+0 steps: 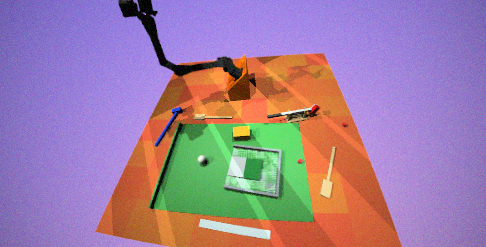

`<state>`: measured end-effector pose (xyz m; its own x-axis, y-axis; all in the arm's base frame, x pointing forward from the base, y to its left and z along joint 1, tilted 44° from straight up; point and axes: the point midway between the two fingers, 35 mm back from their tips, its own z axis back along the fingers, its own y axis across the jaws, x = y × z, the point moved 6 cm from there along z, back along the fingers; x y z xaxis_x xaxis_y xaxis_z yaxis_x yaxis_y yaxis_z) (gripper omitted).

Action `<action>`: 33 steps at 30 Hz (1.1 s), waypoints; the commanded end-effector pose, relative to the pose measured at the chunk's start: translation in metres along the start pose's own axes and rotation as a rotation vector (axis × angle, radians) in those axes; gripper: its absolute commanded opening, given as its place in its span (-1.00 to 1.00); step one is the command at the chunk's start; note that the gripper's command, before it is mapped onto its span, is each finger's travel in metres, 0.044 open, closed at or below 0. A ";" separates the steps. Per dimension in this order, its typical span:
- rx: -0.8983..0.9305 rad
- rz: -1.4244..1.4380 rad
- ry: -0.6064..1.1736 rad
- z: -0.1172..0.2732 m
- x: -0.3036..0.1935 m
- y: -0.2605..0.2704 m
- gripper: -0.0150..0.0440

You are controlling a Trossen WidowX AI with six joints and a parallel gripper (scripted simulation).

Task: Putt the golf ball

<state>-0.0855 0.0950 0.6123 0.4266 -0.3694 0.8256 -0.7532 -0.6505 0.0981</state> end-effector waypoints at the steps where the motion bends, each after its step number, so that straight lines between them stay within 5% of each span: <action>1: -0.002 0.002 0.002 -0.001 -0.001 0.000 0.95; 18: -0.334 0.403 0.436 -0.066 -0.154 -0.090 1.00; 33: -0.598 0.633 0.879 -0.035 -0.258 -0.228 1.00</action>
<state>-0.0551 0.3471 0.4215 -0.3583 0.1315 0.9243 -0.9334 -0.0314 -0.3574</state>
